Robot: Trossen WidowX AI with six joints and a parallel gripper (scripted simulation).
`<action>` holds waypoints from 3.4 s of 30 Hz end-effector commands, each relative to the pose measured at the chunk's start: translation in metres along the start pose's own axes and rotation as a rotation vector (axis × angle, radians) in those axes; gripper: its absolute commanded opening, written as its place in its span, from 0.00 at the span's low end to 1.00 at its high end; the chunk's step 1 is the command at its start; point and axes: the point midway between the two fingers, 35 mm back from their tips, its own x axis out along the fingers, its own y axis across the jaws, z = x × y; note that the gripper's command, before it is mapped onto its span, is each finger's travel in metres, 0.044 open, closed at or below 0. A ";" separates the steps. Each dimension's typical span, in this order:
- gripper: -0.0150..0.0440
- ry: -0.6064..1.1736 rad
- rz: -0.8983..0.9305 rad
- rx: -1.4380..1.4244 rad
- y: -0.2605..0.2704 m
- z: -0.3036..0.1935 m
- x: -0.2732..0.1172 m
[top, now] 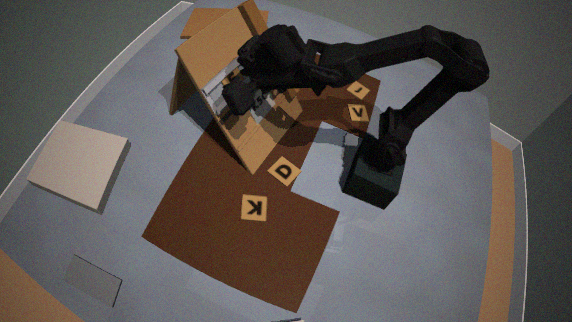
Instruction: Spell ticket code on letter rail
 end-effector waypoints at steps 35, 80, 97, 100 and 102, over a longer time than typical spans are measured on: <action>0.75 0.000 0.001 -0.006 -0.013 0.000 -0.006; 0.71 0.001 0.004 -0.011 -0.012 0.002 -0.043; 0.25 0.001 0.004 -0.011 -0.012 0.002 -0.043; 0.25 0.007 0.005 -0.012 -0.011 0.003 -0.042; 0.25 0.059 0.008 -0.015 -0.008 0.005 -0.039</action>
